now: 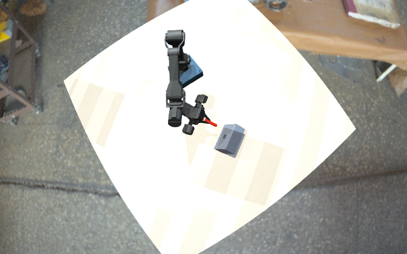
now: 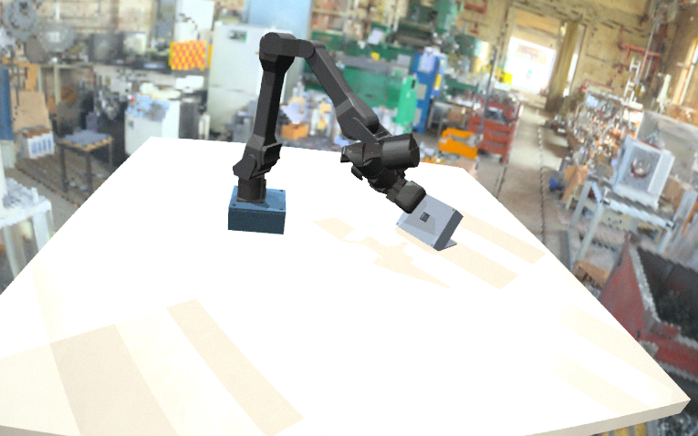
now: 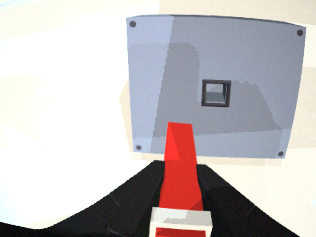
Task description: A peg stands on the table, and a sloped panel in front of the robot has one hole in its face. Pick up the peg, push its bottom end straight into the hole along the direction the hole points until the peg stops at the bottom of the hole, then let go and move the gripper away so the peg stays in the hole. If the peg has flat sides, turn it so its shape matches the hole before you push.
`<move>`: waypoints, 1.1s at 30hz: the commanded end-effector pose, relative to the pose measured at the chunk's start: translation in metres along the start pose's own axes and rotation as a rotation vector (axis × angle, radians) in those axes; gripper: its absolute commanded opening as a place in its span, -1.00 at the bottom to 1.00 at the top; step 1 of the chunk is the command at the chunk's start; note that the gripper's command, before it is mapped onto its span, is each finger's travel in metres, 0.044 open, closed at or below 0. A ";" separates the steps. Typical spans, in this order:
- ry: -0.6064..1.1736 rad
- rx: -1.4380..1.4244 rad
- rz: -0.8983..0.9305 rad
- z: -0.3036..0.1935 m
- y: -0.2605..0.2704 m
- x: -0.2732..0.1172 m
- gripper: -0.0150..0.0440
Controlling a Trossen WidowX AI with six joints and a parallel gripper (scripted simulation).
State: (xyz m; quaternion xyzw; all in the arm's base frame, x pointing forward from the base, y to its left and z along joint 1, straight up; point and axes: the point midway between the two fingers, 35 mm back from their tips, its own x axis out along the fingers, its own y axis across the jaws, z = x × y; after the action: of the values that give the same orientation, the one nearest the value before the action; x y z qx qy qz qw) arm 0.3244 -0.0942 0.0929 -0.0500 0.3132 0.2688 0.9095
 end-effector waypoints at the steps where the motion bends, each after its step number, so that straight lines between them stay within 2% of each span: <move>1: -0.018 -0.015 -0.007 -0.001 -0.002 -0.003 -0.49; 11: -0.053 -0.038 -0.030 -0.004 -0.008 -0.010 -0.49; 33: -0.081 -0.060 -0.053 -0.003 -0.016 0.013 -0.49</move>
State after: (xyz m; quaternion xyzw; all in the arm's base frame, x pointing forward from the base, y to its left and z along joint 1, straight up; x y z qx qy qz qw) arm 0.3381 -0.1042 0.0865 -0.0792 0.2644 0.2566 0.9263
